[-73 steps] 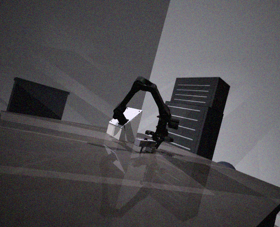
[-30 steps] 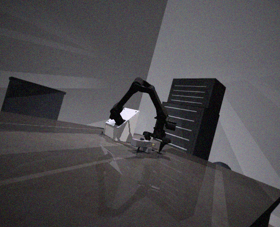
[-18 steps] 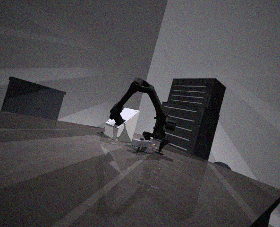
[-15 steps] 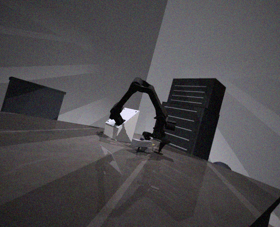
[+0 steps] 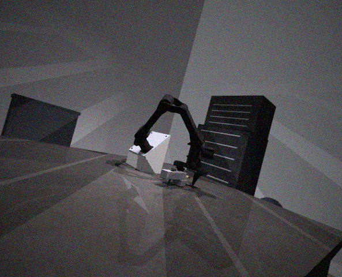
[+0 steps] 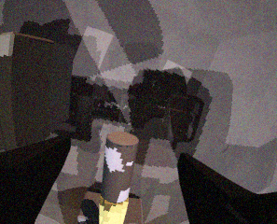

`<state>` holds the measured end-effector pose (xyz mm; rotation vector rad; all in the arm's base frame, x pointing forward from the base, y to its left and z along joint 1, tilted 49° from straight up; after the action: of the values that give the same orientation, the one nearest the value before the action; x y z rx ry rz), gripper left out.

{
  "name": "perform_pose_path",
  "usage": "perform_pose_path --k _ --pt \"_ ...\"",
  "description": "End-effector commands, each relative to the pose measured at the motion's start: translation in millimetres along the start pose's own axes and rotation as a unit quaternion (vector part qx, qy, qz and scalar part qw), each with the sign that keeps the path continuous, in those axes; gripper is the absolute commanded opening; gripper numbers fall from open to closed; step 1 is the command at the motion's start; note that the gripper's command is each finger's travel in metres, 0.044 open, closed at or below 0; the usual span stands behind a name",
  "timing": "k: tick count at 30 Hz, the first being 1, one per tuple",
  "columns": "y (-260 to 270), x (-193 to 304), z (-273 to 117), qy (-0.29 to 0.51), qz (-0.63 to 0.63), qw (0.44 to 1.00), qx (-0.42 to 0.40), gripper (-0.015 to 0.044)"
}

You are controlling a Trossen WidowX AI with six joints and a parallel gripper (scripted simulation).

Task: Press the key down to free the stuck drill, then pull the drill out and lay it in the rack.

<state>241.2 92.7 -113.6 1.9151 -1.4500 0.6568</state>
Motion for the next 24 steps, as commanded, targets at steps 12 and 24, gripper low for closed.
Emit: perform_pose_path --k 12,24 --pt "-0.1 -0.1 0.0 0.000 0.000 1.000 0.000 0.0033" --pt "2.0 -0.5 -2.2 0.002 -0.004 1.000 0.000 0.0000"
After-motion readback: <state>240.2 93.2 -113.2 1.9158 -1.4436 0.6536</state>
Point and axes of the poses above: the point midway between the two fingers, 35 mm back from their tips, its own z axis out along the fingers, its own y axis across the jaws, x = y × z, the point moved 7 cm from there along -z, back along the fingers, and after that the axes turned 2 degrees about z, right-handed, at the moved point
